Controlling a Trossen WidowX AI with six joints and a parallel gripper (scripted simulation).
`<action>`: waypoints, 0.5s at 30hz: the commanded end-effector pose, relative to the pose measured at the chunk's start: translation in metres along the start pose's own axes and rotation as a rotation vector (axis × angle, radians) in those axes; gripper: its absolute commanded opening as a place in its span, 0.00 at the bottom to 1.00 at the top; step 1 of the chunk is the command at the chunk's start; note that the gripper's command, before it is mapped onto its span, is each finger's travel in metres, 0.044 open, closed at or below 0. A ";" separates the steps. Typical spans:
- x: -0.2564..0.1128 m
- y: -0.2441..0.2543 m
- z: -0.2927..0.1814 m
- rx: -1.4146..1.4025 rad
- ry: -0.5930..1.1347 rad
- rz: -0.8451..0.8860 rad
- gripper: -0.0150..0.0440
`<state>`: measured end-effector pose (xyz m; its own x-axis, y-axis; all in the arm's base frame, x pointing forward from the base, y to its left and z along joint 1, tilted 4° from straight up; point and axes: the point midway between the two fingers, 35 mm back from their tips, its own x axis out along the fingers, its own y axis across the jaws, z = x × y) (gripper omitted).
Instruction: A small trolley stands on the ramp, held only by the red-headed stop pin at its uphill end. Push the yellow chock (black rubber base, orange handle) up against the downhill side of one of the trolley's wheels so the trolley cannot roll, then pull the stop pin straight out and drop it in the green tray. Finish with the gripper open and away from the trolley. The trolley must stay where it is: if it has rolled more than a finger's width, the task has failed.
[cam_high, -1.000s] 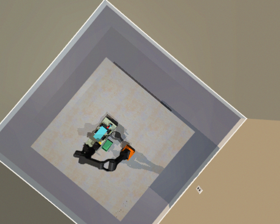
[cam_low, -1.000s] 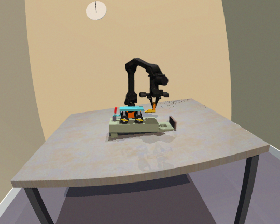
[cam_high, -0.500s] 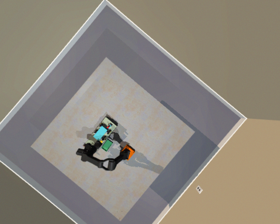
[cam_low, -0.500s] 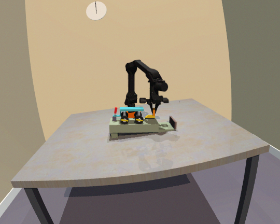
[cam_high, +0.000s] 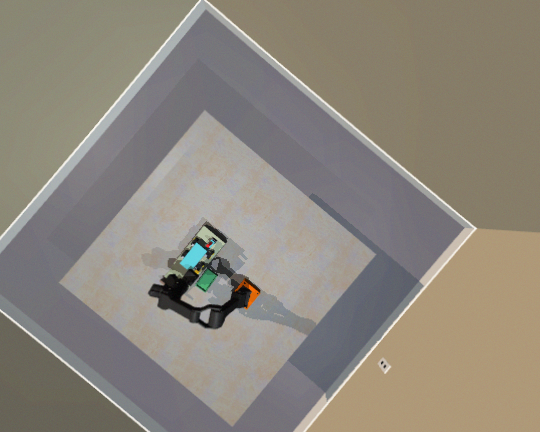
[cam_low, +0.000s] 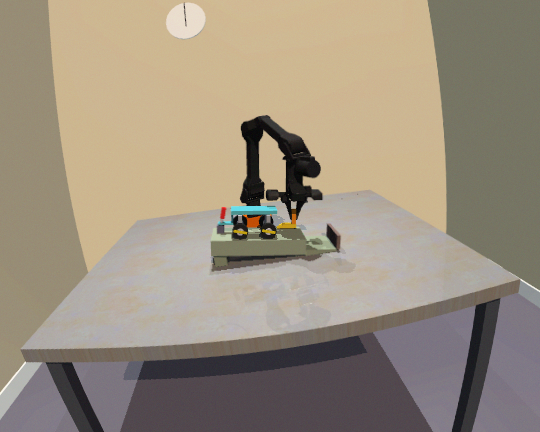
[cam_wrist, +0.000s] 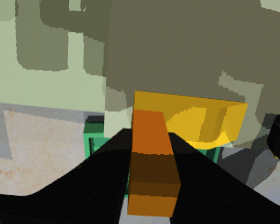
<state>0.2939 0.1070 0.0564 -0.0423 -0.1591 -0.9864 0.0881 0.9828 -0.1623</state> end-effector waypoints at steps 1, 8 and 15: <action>0.000 -0.005 0.000 -0.003 -0.002 -0.003 0.25; 0.000 -0.012 0.000 -0.003 -0.002 -0.003 0.25; -0.001 -0.019 0.000 -0.003 -0.002 -0.004 0.25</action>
<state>0.2932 0.0922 0.0593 -0.0428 -0.1604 -0.9861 0.0880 0.9826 -0.1637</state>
